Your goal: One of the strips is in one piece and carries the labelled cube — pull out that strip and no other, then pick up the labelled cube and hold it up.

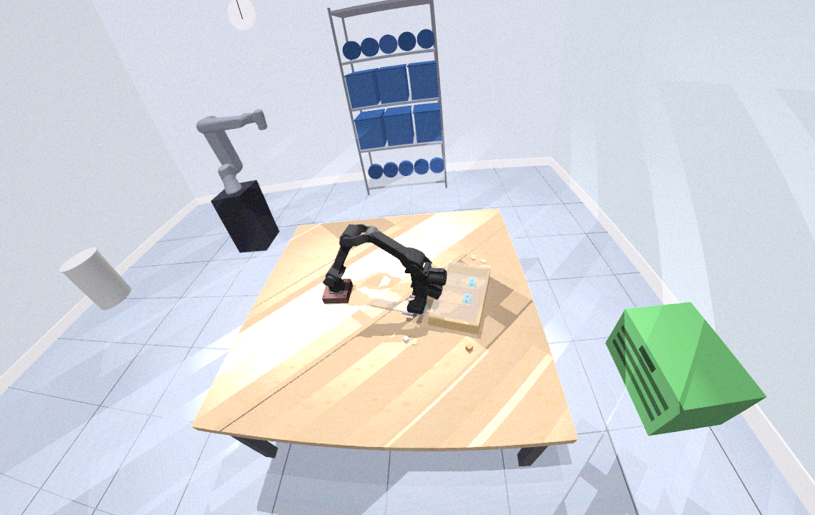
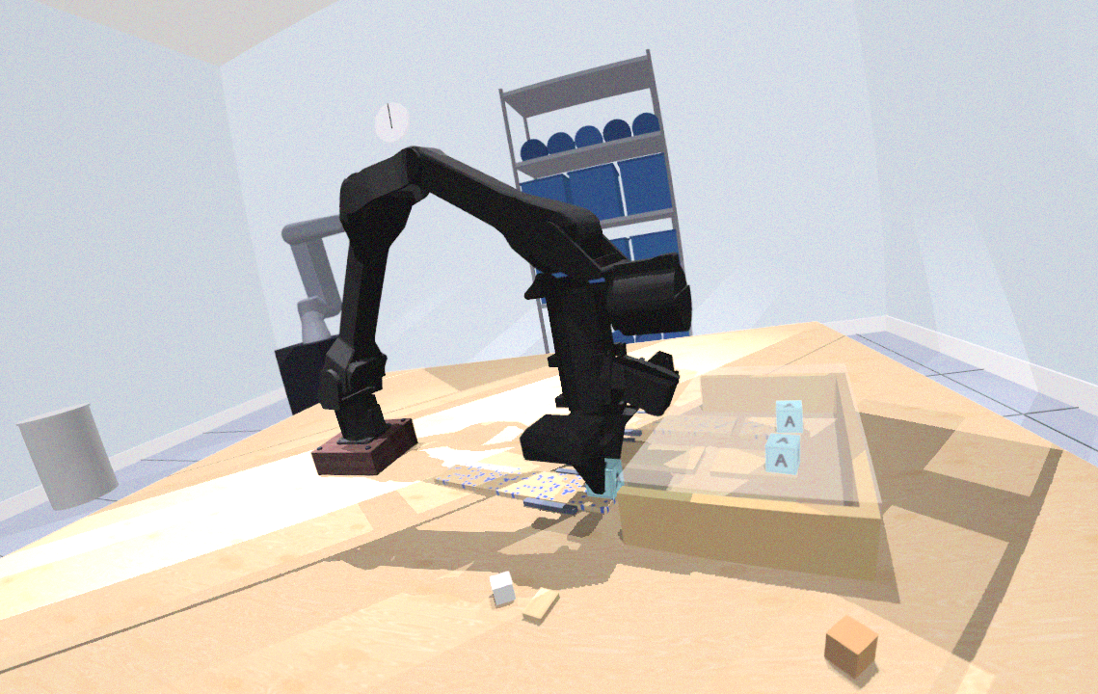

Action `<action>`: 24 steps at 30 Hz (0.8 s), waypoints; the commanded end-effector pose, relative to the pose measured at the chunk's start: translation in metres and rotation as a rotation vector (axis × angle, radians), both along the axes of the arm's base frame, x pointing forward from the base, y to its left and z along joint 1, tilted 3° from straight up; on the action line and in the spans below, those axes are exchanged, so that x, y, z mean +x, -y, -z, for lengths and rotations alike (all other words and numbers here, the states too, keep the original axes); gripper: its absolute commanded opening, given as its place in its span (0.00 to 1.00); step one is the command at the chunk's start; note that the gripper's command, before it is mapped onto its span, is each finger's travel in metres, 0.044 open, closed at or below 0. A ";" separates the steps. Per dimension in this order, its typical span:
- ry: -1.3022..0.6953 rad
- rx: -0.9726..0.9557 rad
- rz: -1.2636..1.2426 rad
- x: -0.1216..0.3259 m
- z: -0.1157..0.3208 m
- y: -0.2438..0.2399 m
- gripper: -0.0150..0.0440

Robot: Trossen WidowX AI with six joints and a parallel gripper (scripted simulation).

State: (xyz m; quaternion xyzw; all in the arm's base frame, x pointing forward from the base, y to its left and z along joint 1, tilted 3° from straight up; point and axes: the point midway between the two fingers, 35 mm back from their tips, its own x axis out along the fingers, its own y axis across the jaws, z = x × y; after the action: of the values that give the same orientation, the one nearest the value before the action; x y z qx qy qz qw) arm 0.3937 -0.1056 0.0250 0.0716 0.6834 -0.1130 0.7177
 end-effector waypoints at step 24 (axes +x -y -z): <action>-0.009 0.005 -0.005 -0.058 -0.038 -0.018 0.25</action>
State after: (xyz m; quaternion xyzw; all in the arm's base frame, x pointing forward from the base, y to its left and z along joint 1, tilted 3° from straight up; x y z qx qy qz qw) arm 0.3472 -0.0917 0.0564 0.0698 0.6874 -0.1102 0.7145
